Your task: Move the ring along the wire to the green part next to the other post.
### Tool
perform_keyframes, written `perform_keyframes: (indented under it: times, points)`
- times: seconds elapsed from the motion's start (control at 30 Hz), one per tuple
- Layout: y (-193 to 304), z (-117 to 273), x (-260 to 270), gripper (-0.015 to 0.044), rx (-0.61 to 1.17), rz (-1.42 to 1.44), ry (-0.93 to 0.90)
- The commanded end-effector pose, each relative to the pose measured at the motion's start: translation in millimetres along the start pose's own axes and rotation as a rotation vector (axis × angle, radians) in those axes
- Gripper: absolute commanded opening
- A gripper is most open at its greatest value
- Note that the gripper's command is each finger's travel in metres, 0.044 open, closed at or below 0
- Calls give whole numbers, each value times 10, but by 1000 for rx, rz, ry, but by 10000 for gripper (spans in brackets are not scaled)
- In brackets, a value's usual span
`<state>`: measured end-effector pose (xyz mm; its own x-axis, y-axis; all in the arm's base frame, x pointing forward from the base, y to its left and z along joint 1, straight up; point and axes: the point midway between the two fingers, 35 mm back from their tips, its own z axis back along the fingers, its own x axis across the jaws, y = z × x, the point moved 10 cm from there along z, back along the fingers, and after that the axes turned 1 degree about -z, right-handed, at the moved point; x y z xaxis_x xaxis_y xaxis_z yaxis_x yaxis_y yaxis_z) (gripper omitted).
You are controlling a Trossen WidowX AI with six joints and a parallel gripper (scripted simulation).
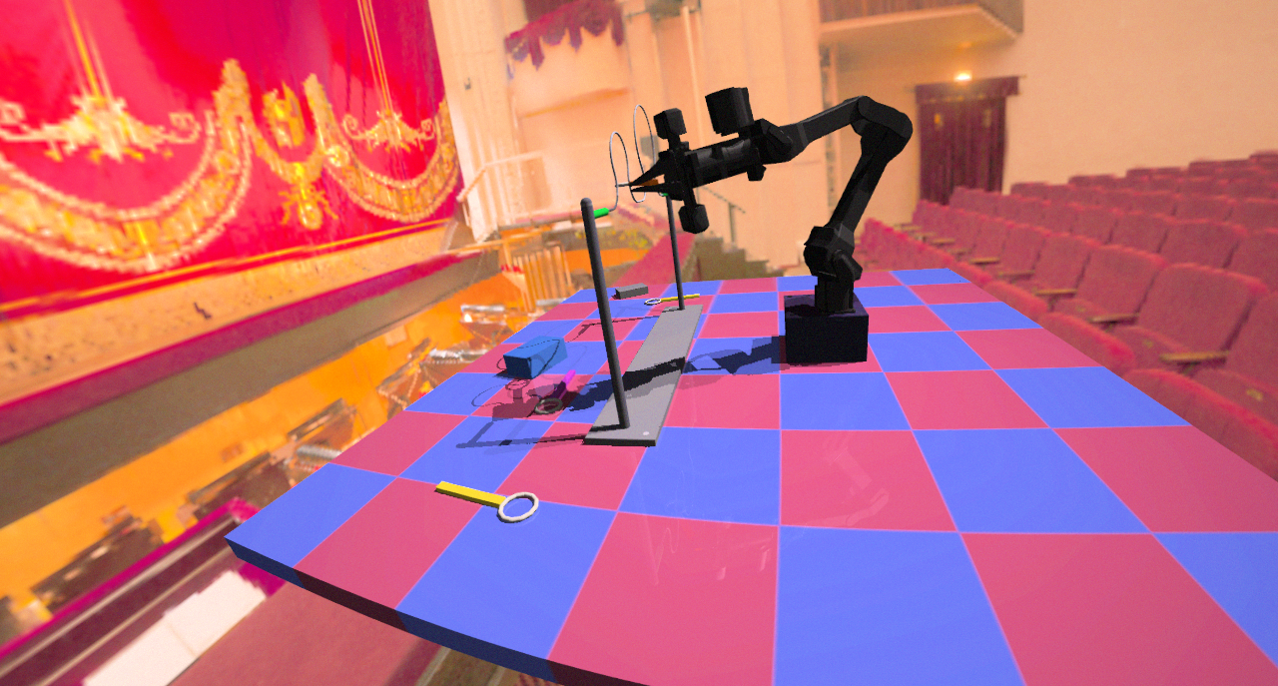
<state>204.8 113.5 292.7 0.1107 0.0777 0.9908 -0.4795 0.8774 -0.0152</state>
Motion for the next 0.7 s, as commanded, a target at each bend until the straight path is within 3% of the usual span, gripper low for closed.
perform_keyframes:
  times: [0.0, 0.67]
  points:
    - [-7, 27, 102, -150, 13, -61, -44]
    - [-82, 107, 367, -150, 31, -193, -118]
